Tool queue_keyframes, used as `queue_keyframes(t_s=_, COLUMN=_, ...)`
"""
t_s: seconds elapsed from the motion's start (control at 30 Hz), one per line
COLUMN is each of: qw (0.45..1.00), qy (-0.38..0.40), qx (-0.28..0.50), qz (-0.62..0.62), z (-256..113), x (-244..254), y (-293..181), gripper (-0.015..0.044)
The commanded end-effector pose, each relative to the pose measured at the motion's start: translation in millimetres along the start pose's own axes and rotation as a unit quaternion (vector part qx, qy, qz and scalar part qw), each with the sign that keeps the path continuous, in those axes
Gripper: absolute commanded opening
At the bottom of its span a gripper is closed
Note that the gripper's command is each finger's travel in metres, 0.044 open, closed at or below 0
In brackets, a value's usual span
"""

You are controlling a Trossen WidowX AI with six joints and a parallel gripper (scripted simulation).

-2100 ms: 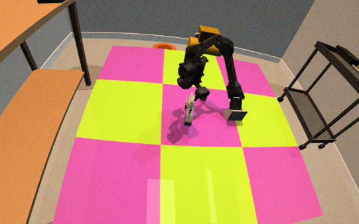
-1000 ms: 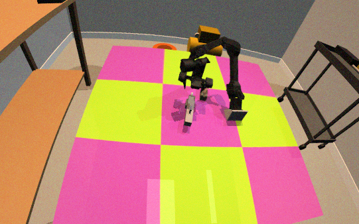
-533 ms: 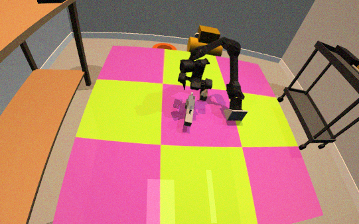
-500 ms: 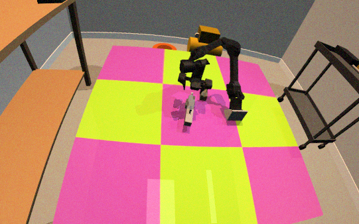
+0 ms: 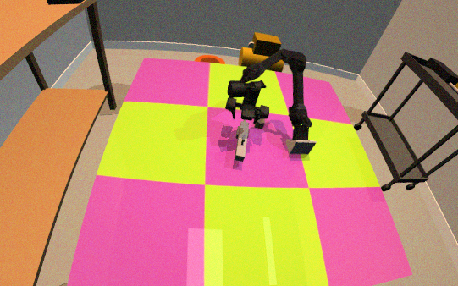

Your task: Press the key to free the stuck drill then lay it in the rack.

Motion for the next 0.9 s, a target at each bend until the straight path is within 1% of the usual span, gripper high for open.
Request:
queue_keyframes(t_s=0.0, qw=1.000, qy=0.002, qx=0.005, qz=-0.007, z=10, x=2, y=3, gripper=0.0440)
queue_keyframes(t_s=0.23, qw=1.000, qy=0.002, qx=0.005, qz=-0.007, z=20, x=3, y=5, gripper=0.0440)
queue_keyframes(t_s=0.43, qw=1.000, qy=0.002, qx=0.005, qz=-0.007, z=21, x=3, y=5, gripper=0.0440)
queue_keyframes(t_s=0.87, qw=1.000, qy=0.000, qx=0.001, qz=-0.001, z=18, x=1, y=4, gripper=0.0099)
Point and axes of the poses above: the point midway between the two fingers, 35 mm back from their tips, its own z axis out along the fingers, its own x axis across the jaws, y = z × x, the point moved 9 cm from there along -z, back along the fingers, and after that the axes turned 1 degree about z, right-handed, at the moved point
